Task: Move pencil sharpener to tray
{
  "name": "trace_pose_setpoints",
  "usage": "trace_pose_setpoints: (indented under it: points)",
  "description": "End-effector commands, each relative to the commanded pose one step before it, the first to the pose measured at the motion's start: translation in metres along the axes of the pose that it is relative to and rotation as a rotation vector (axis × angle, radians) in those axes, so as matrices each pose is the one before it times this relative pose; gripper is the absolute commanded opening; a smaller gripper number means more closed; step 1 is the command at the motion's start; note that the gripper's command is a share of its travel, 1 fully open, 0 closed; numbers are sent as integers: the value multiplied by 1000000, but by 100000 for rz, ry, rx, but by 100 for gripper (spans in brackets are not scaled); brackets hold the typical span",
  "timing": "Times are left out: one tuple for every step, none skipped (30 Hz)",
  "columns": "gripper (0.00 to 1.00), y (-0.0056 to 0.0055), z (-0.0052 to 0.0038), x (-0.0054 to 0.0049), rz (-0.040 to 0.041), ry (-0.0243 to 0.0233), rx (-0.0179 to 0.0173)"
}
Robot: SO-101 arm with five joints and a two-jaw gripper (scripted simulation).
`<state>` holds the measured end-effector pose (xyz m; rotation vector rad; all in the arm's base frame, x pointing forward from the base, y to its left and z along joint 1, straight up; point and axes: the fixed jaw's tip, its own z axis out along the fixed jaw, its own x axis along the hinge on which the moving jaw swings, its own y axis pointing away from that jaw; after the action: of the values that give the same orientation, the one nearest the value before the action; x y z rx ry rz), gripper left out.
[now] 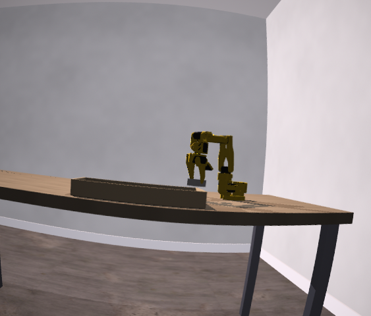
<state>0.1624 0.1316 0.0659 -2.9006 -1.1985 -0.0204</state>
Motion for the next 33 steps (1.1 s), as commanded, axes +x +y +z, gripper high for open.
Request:
trace_pose_setpoints:
  points:
    - [21, -1729, -6967, 9646, -167, 6745, -227]
    - [21, 0, 0, 0, 0, 0, 0]
    - [21, 62, -10, 1175, -2, 733, -43]
    - [21, 68, -9, 1234, 3, 767, -42]
    - [21, 68, -7, 1288, 0, 804, -45]
    - [21, 75, -10, 1344, 0, 839, -45]
    - [21, 81, -17, 1406, 0, 876, -48]
    - [21, 75, -11, 1461, 0, 908, -51]
    - [21, 87, -10, 1517, 0, 946, -51]
    - [21, 87, -18, 1574, 0, 980, -54]
    - [21, 88, -14, 1630, 0, 1015, -54]
    - [21, 94, -13, 1687, 0, 1049, -57]
    - [21, 94, -18, 1739, 0, 1084, -61]
    - [21, 95, -21, 1791, 0, 1118, -61]
    - [21, 107, -16, 1843, 0, 1147, -64]
    - [21, 101, -20, 1902, 0, 1184, -64]
    - [21, 108, -20, 1944, 0, 1213, -67]
    - [21, 0, 0, 0, 0, 0, 0]
    - [21, 0, 0, 0, 0, 0, 0]
    - [21, 108, -19, 2000, 2, 1245, -69]
    - [21, 112, -22, 2050, -1, 1275, -70]
    - [21, 118, -21, 2095, -1, 1307, -70]
    - [21, 118, -24, 2141, 2, 1335, -73]
    - [21, 118, -26, 2188, -1, 1360, -76]
    - [21, 125, -26, 2229, 2, 1392, -77]
    - [21, 125, -24, 2276, -1, 1417, -76]
    - [21, 125, -21, 2318, -1, 1445, -80]
    - [21, 132, -29, 2356, 2, 1467, -80]
    - [21, 132, -30, 2394, -1, 1492, -83]
    - [21, 133, -30, 2427, 2, 1514, -83]
    - [21, 133, -25, 2472, -1, 1536, -83]
    - [21, 140, -31, 2495, -1, 1558, -86]
    - [21, 134, -30, 2537, 2, 1580, -86]
